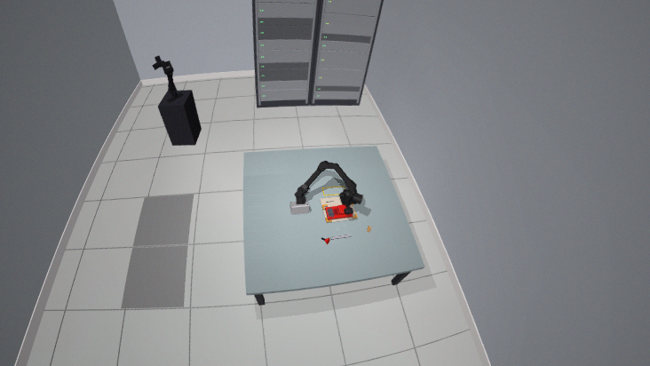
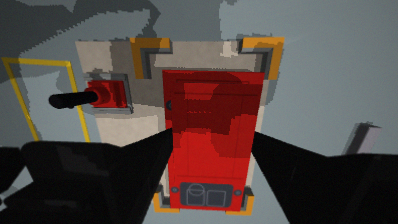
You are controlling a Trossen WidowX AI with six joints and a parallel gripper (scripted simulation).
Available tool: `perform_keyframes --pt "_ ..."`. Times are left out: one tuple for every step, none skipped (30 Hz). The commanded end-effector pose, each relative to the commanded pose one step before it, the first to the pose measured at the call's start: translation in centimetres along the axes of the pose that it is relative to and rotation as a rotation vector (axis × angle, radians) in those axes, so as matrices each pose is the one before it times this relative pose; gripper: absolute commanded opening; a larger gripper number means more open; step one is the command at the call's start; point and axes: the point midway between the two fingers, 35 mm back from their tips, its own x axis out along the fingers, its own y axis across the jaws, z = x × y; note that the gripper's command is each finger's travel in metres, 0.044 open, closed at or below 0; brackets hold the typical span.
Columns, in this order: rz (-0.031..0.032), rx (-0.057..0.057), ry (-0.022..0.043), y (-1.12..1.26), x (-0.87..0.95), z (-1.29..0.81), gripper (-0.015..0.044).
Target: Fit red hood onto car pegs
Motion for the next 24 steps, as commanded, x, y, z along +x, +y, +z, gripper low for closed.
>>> perform_keyframes --pt "0.00325 0.0037 -0.00158 0.013 0.242 0.009 0.0" --pt "0.00001 0.0 0.0 0.0 0.04 -0.001 0.0" --pt "0.00001 0.0 0.0 -0.001 0.04 -0.001 0.0" --pt "0.00001 0.0 0.0 -0.001 0.04 -0.001 0.0" --pt "0.00001 0.0 0.0 -0.001 0.04 -0.001 0.0" --pt "0.00002 0.0 0.0 -0.001 0.04 -0.001 0.0" --pt "0.00002 0.0 0.0 -0.001 0.04 -0.001 0.0" --pt "0.00002 0.0 0.0 -0.001 0.04 -0.001 0.0" --pt "0.00002 0.0 0.0 -0.001 0.04 -0.002 0.0" --pt "0.00002 0.0 0.0 -0.001 0.04 -0.002 0.0" --pt "0.00002 0.0 0.0 -0.001 0.04 -0.002 0.0" --pt "0.00002 0.0 0.0 -0.001 0.04 -0.002 0.0" --pt "0.00002 0.0 0.0 -0.001 0.04 -0.002 0.0" --pt "0.00002 0.0 0.0 -0.001 0.04 -0.002 0.0" --pt "-0.00026 -0.0003 0.00011 0.0 -0.016 0.0 0.0" --pt "-0.00057 -0.0008 0.00024 -0.001 -0.035 0.0 0.0" --pt "-0.00066 -0.0009 0.00028 -0.001 -0.041 0.0 0.0" --pt "-0.00081 -0.0011 0.00034 -0.001 -0.05 -0.001 0.0" --pt "-0.00069 -0.0009 0.00029 -0.001 -0.043 -0.001 0.0" --pt "-0.00025 -0.0003 0.00011 0.0 -0.016 0.0 0.0" --pt "0.0002 0.0002 0.00036 -0.001 0.056 -0.01 0.0026" --pt "0.0 0.0 0.0 0.0 0.0 0.0 0.0053" --pt "0.0 0.0 0.0 0.0 0.0 0.0 0.0079" --pt "0.0 0.0 0.0 0.0 0.0 0.0 0.0105"
